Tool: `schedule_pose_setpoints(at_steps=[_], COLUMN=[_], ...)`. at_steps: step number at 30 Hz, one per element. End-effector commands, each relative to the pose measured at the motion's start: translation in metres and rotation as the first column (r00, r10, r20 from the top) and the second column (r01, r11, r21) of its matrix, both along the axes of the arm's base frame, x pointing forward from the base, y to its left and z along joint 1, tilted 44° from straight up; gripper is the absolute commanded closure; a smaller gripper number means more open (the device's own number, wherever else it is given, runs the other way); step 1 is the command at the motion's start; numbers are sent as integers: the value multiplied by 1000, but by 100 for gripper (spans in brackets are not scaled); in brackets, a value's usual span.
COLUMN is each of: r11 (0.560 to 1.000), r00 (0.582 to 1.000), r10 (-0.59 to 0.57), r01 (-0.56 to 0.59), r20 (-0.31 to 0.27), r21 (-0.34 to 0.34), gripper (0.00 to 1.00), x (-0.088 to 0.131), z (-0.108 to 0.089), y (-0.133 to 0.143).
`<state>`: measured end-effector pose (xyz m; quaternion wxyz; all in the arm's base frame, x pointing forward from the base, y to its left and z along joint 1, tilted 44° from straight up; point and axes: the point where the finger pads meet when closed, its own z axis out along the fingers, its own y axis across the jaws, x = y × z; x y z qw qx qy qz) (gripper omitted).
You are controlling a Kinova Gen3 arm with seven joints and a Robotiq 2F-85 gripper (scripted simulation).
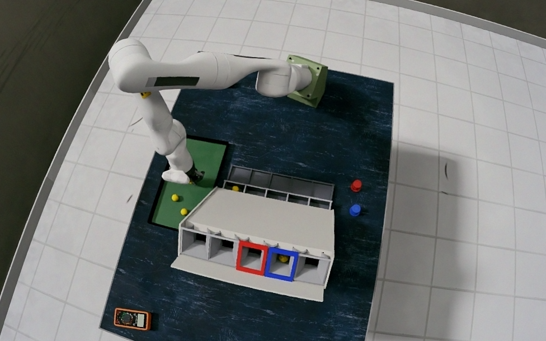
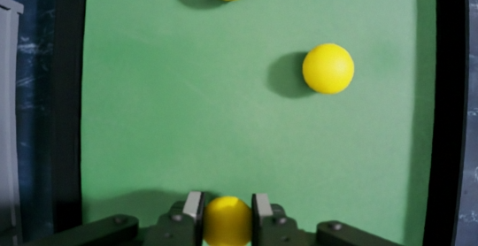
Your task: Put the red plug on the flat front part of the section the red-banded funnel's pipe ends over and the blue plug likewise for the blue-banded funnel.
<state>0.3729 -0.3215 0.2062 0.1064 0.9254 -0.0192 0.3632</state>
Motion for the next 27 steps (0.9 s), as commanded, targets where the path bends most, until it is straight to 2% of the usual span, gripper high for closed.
schedule_pose_setpoints(at_steps=[1,7,27], r11=[1000,1000,1000], r00=[1000,1000,1000], r10=[14,14,15], r01=[-14,-14,-15], r20=[0,0,-2], r21=[9,9,10], gripper=[100,100,100], x=[-46,-76,-77], z=[50,82,82], y=[16,26,26])
